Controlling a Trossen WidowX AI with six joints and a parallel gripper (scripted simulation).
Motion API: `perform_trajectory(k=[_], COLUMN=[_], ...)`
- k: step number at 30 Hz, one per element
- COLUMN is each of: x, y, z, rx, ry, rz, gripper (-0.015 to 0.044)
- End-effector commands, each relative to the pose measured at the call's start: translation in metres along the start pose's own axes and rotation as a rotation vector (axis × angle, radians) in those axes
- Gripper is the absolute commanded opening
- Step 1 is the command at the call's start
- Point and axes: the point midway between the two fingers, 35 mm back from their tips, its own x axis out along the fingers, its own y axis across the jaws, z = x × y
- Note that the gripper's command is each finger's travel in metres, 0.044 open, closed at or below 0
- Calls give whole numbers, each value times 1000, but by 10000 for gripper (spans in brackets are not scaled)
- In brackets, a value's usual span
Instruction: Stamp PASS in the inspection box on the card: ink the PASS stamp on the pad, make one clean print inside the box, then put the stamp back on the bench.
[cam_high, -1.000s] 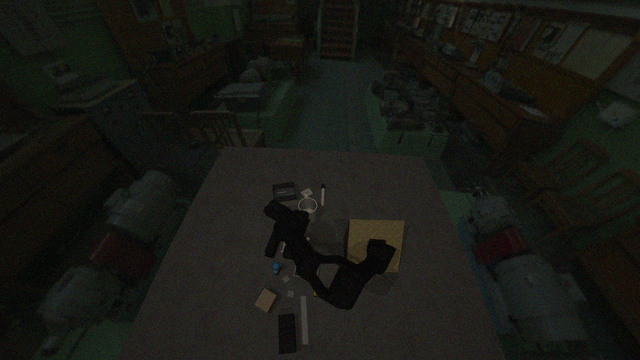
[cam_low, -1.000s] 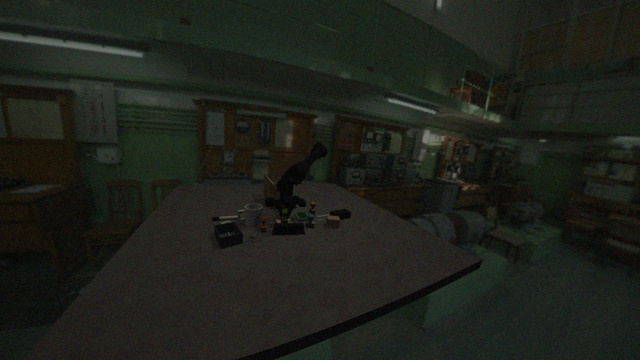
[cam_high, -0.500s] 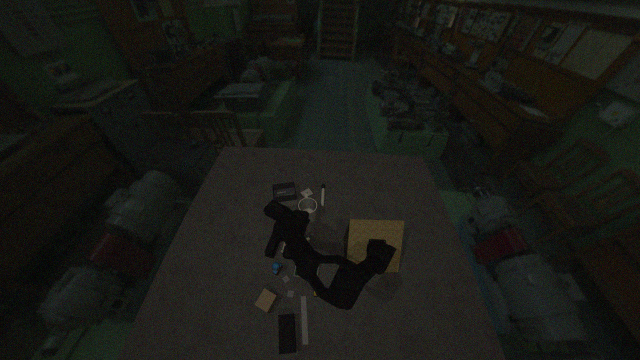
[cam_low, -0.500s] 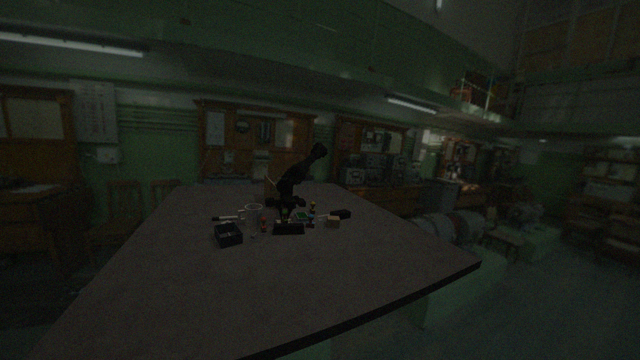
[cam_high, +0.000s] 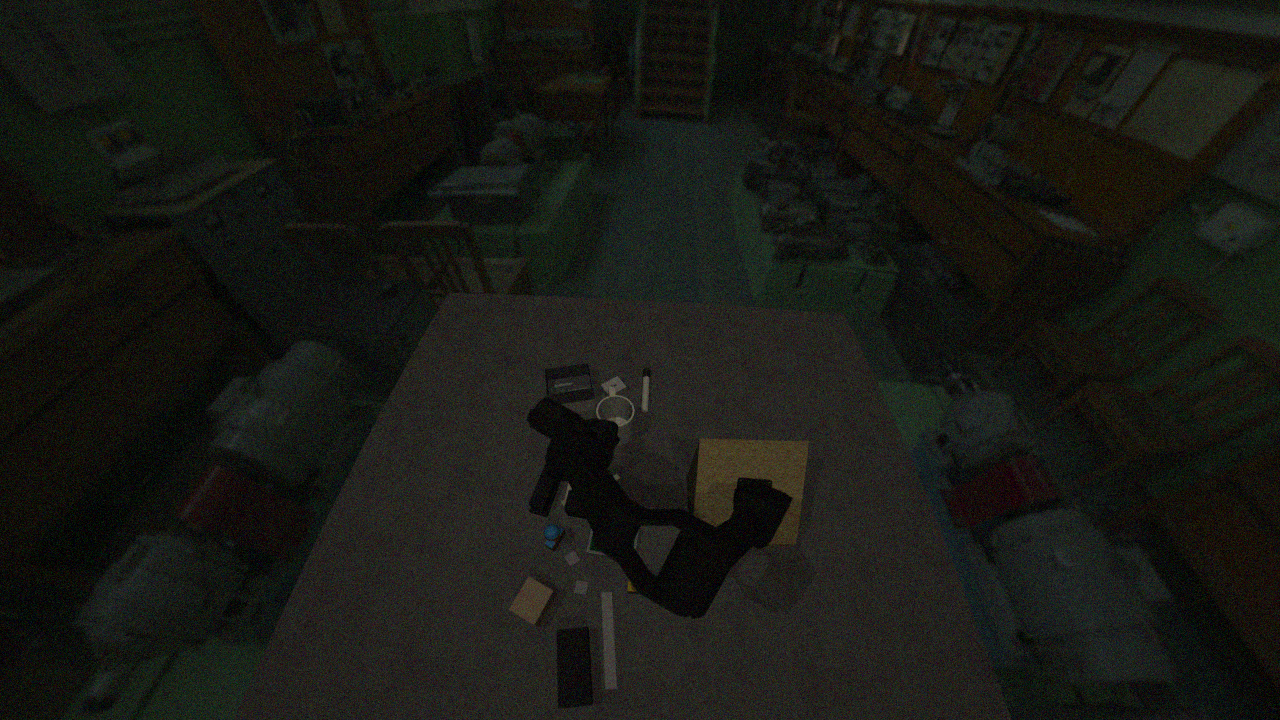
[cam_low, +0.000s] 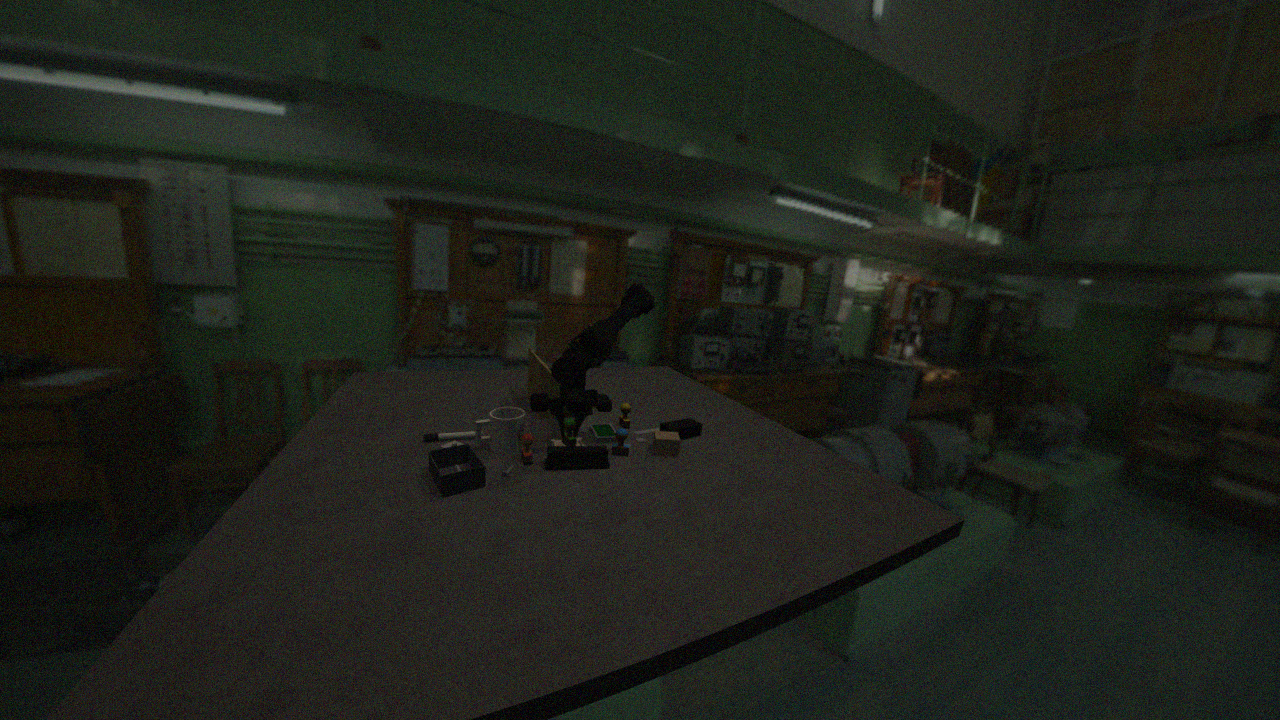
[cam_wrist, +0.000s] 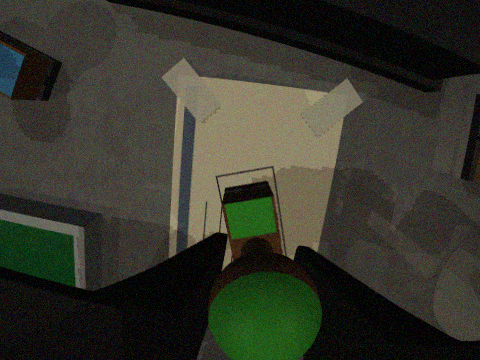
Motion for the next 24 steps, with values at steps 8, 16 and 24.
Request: perform_trajectory(k=[8, 16, 24], x=[-10, -23, -35], y=[0, -1, -2], z=[1, 2, 2], rx=[-7, -6, -6], ry=[1, 1, 1], rz=[-3, -5, -5], gripper=[0, 0, 0])
